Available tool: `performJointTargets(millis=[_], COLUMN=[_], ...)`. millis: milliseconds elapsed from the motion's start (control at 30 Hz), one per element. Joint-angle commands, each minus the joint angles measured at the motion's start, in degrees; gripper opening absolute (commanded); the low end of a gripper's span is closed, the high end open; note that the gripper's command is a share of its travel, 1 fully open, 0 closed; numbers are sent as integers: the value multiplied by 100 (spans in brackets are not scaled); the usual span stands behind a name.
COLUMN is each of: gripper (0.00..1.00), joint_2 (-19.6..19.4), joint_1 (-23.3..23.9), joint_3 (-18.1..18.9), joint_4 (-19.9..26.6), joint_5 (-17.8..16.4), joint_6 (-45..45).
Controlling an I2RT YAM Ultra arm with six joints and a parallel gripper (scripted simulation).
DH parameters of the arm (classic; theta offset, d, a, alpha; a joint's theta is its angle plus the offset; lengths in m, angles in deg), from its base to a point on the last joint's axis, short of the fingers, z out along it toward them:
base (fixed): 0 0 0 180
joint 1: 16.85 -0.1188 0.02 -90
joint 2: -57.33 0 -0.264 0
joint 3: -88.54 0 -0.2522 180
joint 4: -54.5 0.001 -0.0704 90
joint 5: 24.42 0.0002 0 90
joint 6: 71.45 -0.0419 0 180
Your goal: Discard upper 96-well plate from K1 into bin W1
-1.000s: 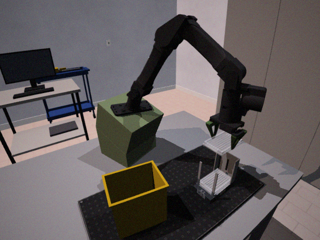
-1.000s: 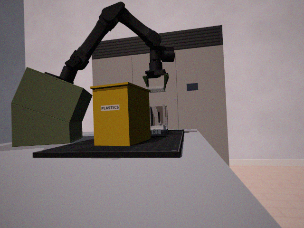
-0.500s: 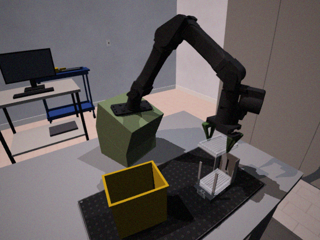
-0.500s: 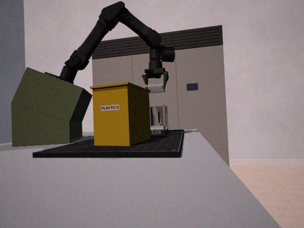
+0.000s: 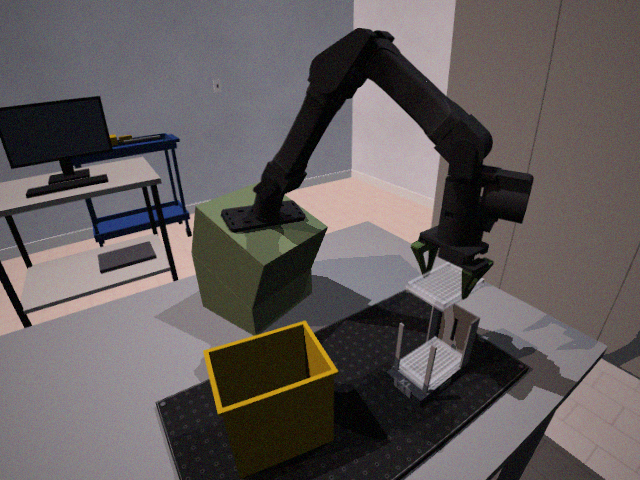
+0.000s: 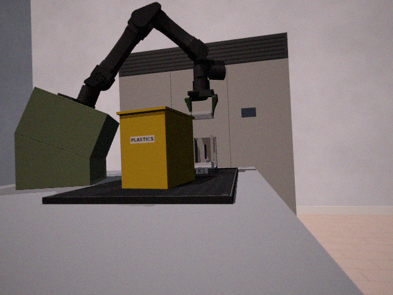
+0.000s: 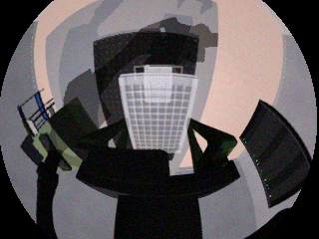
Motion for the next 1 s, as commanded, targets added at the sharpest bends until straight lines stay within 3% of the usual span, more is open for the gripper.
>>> performJointTargets(millis=[0,133,333,967], gripper=[0,0,0,0], joint_2=[77,77,284,740], joint_1=[1,1,286,1172], joint_3=[37,37,-297,-1064], joint_4=[-11,-11,-138,-416], joint_5=[-100,-100,-209,-545], joint_6=[-8,-8,-892,-115])
